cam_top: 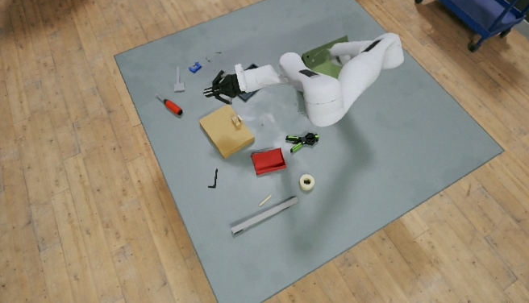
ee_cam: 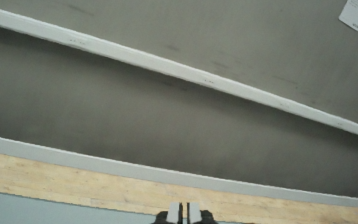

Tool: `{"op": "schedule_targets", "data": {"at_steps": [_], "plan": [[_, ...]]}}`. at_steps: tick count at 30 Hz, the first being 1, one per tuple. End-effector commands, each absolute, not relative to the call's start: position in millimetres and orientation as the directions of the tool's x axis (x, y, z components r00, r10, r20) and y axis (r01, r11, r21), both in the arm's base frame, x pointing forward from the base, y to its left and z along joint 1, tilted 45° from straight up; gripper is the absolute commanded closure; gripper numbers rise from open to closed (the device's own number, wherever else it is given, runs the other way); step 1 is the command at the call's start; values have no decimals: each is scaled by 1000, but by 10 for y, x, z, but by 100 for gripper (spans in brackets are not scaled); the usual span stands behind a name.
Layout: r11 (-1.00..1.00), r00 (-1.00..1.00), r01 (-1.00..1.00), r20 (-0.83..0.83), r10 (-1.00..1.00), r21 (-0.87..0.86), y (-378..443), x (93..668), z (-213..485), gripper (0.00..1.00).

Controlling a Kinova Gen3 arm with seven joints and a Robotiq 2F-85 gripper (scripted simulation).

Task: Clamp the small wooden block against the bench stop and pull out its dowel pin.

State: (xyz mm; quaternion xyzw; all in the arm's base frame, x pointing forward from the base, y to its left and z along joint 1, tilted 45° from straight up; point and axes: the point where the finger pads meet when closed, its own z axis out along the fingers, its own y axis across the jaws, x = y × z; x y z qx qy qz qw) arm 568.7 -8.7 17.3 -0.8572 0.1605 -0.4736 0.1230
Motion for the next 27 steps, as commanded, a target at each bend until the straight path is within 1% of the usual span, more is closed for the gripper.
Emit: {"op": "schedule_targets", "data": {"at_steps": [1,27], "plan": [[-918,500,-158,772,-392,-364,-93,5689,178,90],[-916,553,-128,740,-384,-379,-32,5648,154,90]]}}
